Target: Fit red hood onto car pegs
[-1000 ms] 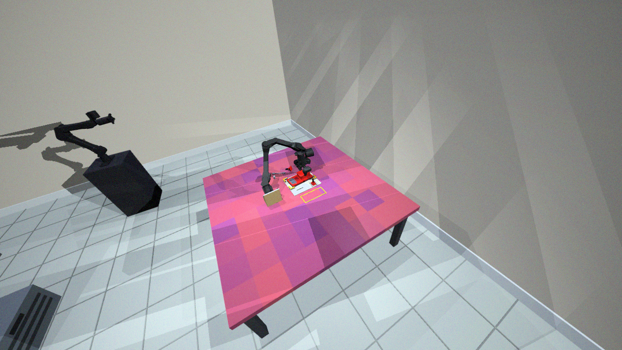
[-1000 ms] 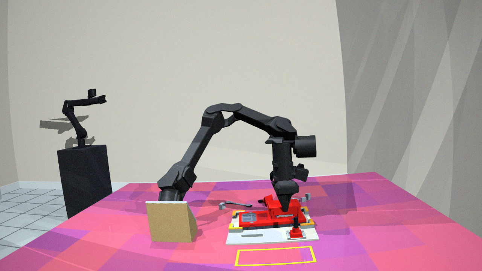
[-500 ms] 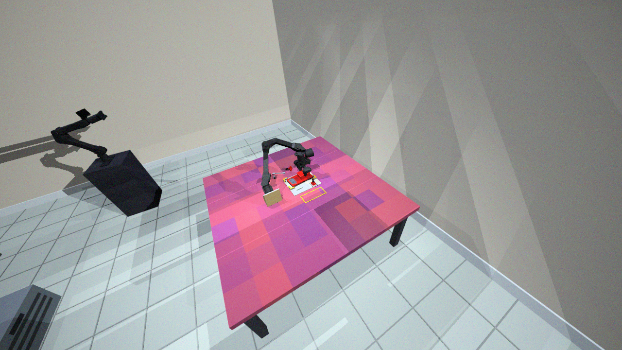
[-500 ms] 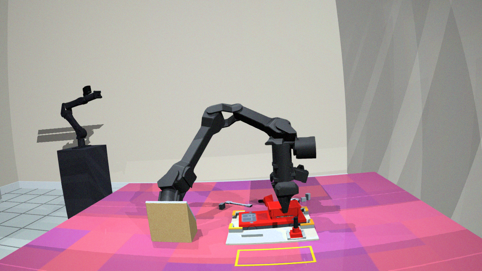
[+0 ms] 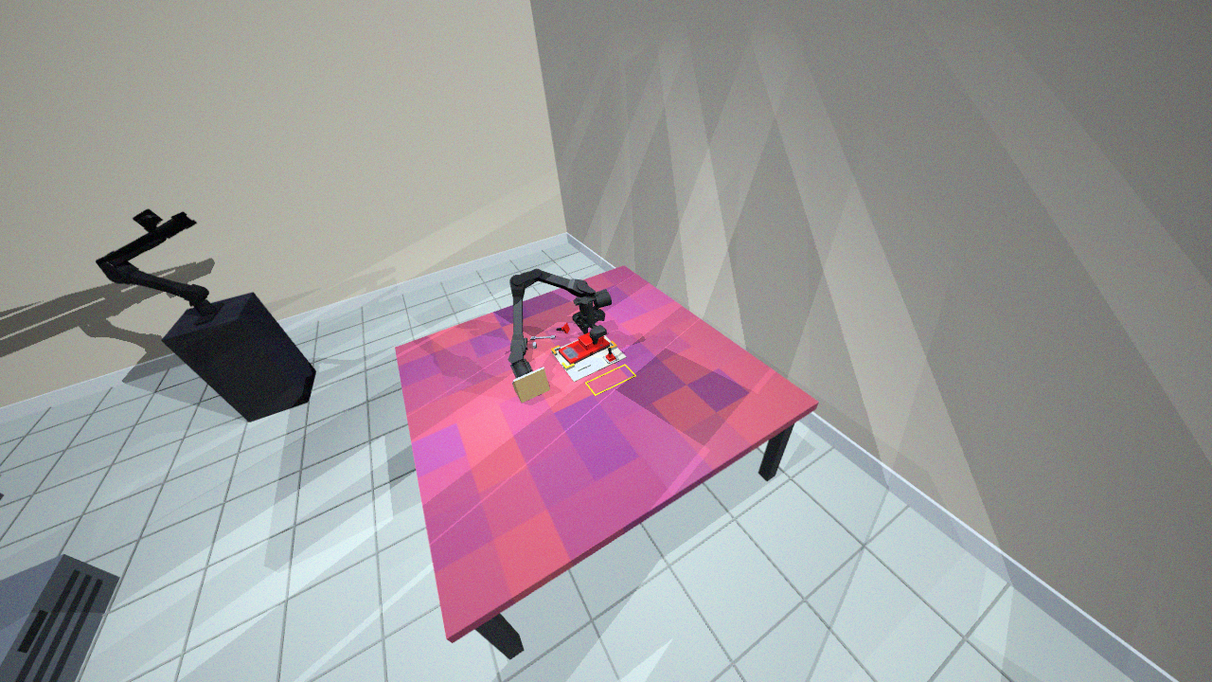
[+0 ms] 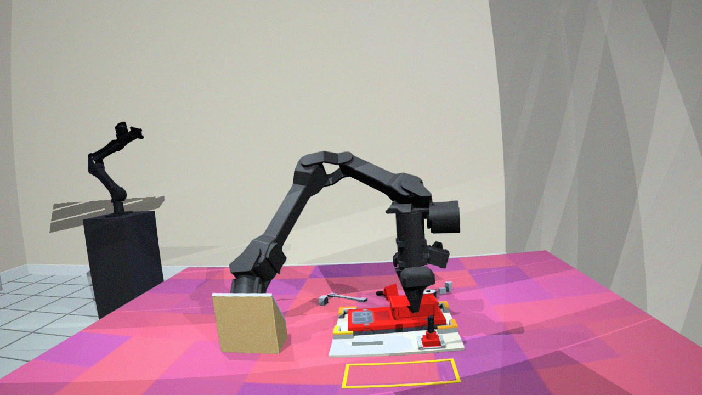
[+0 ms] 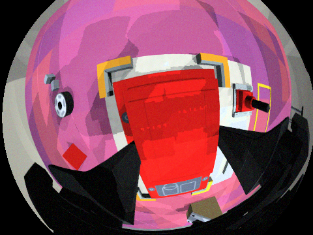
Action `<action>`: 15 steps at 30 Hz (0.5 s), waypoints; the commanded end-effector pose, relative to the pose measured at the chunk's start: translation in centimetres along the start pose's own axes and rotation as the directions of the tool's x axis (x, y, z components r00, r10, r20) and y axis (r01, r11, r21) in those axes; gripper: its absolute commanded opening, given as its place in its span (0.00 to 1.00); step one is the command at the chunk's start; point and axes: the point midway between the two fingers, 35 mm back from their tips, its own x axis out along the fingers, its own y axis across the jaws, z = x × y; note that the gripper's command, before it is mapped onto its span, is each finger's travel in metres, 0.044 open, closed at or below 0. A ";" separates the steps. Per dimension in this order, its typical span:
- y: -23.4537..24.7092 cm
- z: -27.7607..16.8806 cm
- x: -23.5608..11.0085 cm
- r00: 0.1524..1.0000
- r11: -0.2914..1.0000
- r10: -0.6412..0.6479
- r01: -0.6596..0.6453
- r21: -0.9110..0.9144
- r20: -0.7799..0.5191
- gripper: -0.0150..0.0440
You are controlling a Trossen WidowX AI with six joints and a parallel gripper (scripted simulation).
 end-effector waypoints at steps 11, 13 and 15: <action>0.0 0.0 0.1 1.000 1.000 0.000 0.000 0.000 0.001 0.25; 0.0 0.0 0.2 1.000 1.000 0.000 0.000 0.000 0.002 0.34; 0.0 0.0 0.2 1.000 1.000 0.000 0.000 0.000 0.002 0.43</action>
